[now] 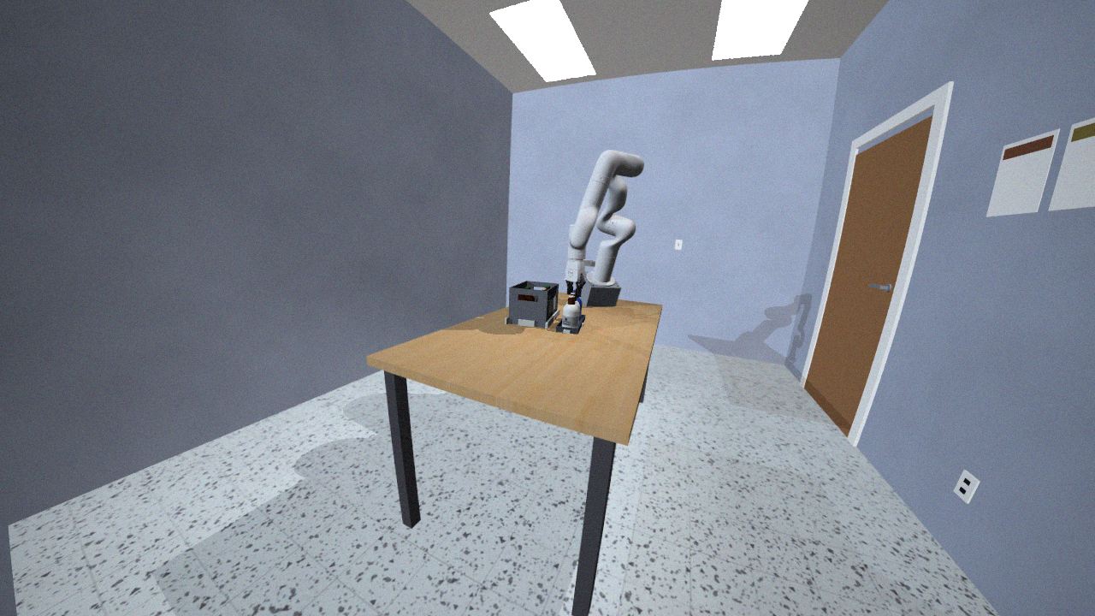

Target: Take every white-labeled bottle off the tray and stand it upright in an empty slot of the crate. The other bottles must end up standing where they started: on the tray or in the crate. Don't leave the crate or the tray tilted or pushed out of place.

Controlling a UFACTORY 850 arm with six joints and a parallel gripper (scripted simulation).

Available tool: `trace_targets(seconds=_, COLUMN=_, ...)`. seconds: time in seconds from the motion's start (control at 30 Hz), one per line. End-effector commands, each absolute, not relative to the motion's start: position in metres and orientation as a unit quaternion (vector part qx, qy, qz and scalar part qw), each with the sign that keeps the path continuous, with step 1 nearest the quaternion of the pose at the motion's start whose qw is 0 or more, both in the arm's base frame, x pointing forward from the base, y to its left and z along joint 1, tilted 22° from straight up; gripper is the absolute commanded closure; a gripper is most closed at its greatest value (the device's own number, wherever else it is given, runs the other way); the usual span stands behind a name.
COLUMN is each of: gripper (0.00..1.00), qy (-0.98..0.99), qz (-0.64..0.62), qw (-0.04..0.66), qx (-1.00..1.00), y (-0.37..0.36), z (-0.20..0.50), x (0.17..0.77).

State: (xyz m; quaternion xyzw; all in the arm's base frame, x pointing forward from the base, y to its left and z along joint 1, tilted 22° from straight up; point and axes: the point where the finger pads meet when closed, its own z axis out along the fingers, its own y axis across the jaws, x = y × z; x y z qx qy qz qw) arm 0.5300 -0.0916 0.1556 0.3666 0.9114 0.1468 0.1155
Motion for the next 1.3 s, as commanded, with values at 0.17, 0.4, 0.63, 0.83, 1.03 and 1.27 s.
trace_targets(seconds=0.17, gripper=0.34, qy=0.911, qz=0.147, qw=0.117, qx=0.366, y=-0.0907, z=0.1498, x=0.5331)
trace_targets(seconds=0.4, gripper=0.34, qy=0.911, qz=0.147, qw=0.117, qx=0.366, y=-0.0904, z=0.1484, x=0.5335)
trace_targets(seconds=0.63, gripper=0.34, qy=0.911, qz=0.147, qw=0.117, qx=0.366, y=-0.0904, z=0.1481, x=0.5336)
trace_targets(seconds=0.83, gripper=0.34, qy=0.911, qz=0.147, qw=0.117, qx=0.366, y=-0.0904, z=0.1481, x=0.5336)
trace_targets(seconds=1.03, gripper=1.0, qy=0.911, qz=0.147, qw=0.117, qx=0.366, y=-0.0904, z=0.1481, x=0.5336)
trace_targets(seconds=1.27, gripper=1.0, qy=0.911, qz=0.147, qw=0.117, qx=0.366, y=-0.0904, z=0.1481, x=0.5336)
